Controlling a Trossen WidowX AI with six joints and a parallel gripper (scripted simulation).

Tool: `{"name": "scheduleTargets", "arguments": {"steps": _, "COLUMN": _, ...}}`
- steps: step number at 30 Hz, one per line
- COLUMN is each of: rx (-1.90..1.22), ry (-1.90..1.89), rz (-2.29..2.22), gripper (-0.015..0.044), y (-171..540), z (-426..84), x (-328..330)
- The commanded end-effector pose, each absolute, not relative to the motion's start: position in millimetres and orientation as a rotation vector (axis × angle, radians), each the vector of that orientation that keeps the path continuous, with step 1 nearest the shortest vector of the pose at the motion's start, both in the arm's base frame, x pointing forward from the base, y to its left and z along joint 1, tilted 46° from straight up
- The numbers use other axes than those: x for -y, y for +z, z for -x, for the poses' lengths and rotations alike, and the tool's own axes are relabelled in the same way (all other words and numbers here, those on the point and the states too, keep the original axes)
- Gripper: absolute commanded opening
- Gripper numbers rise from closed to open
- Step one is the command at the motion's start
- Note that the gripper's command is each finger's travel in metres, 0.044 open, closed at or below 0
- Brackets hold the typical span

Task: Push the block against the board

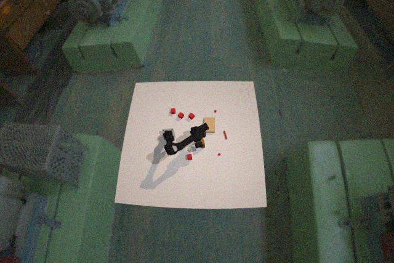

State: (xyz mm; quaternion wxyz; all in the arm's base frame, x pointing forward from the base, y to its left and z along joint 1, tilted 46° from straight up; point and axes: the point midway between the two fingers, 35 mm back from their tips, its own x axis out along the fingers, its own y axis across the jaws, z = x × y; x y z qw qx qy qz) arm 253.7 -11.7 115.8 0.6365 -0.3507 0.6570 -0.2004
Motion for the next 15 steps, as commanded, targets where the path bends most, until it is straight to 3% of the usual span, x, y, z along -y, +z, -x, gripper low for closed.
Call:
{"name": "scheduleTargets", "arguments": {"steps": 1, "rx": -1.499, "ry": -0.455, "rz": 0.807, "gripper": 0.0, "y": 115, "z": -259, "x": 12}}
{"name": "scheduleTargets", "arguments": {"steps": 15, "rx": -1.498, "ry": -0.456, "rz": 0.806, "gripper": 0.0, "y": 114, "z": -281, "x": 7}}
